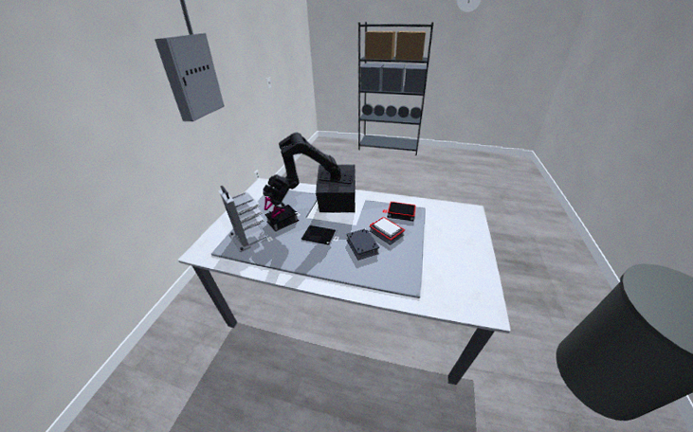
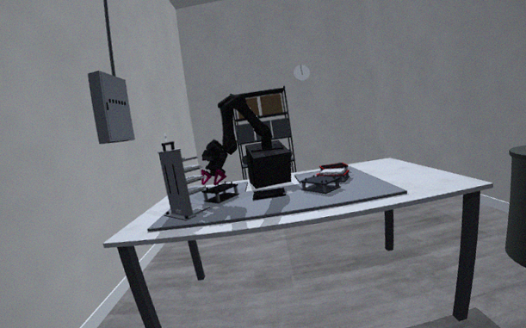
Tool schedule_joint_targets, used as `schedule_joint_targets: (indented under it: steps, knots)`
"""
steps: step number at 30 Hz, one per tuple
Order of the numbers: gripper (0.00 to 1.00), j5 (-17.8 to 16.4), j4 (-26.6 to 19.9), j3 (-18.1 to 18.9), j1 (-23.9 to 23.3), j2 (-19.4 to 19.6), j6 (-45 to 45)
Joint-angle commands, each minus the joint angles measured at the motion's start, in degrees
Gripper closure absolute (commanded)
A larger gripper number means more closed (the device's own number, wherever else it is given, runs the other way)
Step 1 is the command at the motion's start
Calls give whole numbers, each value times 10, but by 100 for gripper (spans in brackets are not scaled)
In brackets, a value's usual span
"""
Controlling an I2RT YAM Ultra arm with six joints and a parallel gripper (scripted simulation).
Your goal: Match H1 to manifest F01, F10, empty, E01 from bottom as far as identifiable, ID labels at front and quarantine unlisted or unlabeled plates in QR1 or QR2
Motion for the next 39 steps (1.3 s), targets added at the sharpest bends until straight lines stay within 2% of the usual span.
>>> schedule_joint_targets:
  steps: [1,39]
  knots:
    - [0,2,-5,5,0,-3,1]
    - [0,21,-84,110,23,16,16]
